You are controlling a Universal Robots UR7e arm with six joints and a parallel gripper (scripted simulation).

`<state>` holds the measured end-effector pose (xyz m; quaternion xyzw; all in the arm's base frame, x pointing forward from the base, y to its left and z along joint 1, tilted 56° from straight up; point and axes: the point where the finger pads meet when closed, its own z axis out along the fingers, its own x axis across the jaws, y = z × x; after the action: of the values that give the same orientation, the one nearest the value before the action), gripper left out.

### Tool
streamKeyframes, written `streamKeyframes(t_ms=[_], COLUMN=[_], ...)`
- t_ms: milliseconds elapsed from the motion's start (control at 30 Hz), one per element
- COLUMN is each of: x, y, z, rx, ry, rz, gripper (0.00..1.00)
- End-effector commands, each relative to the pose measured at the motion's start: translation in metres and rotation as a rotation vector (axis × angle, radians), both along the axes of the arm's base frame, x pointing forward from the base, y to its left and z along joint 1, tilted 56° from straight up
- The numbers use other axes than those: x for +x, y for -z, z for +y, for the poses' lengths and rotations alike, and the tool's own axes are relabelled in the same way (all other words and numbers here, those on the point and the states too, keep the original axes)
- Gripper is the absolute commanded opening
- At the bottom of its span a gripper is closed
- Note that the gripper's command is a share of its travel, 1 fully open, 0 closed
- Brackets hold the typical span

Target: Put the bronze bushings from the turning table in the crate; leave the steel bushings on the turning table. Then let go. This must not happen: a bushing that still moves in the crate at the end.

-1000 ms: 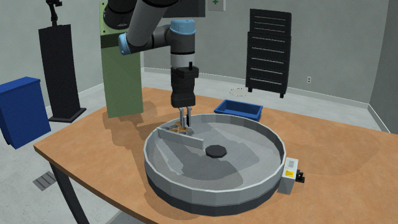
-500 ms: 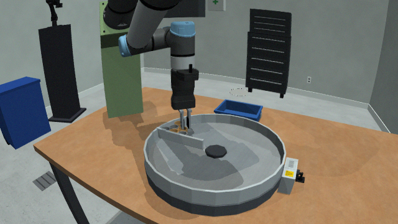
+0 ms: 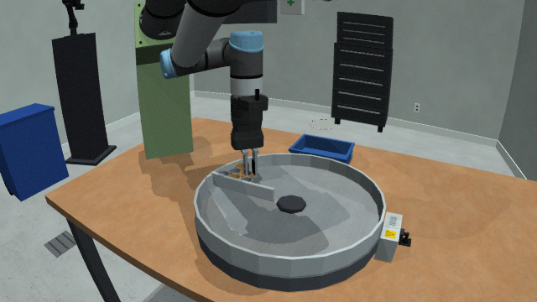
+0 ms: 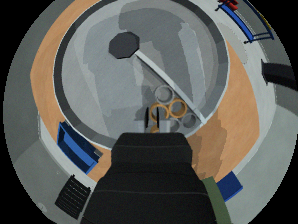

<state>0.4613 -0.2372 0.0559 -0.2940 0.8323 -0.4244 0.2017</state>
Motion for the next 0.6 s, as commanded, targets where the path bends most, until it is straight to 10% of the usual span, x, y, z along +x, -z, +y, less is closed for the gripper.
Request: streamKeyframes(t_ms=[0,567], x=[0.0021,0.0061], y=[0.0015,0.0053], z=[-0.0019,-0.0059], rx=[0.000,-0.001], ry=[0.000,0.000], rz=[-0.001,-0.001], gripper=[0.40,0.40])
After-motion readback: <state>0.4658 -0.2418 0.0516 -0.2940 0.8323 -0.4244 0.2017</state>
